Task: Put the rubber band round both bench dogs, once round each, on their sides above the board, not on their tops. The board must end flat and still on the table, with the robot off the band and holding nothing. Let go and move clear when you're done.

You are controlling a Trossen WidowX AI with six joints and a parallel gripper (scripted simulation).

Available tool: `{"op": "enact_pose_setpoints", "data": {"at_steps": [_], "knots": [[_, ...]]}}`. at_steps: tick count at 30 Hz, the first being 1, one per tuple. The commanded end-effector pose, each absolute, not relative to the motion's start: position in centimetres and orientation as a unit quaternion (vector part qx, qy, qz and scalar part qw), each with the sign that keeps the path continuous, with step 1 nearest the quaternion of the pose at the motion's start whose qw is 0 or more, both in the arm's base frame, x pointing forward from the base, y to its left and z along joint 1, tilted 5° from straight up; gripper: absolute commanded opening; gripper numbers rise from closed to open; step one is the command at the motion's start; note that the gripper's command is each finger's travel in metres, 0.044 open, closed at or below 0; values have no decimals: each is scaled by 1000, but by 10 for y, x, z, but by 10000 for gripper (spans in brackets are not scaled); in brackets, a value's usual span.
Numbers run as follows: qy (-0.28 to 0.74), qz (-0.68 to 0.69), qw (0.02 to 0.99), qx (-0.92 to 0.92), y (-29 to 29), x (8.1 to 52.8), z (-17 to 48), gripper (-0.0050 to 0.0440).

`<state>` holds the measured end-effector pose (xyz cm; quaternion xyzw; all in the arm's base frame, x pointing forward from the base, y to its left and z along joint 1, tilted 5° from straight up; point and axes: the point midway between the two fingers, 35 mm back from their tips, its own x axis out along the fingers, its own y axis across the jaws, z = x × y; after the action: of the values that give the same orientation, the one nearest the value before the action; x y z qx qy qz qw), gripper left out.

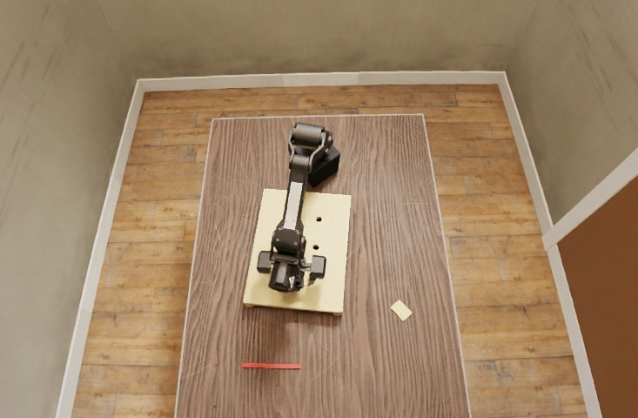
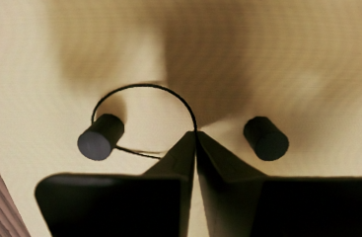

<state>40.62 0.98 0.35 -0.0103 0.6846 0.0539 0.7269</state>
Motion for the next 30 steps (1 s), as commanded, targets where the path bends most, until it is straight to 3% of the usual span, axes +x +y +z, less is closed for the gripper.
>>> {"op": "enact_pose_setpoints", "data": {"at_steps": [1,30], "knots": [[676,56,735,-10,7,413,9,-50],[683,54,729,-9,0,409,-3,-50]]}}
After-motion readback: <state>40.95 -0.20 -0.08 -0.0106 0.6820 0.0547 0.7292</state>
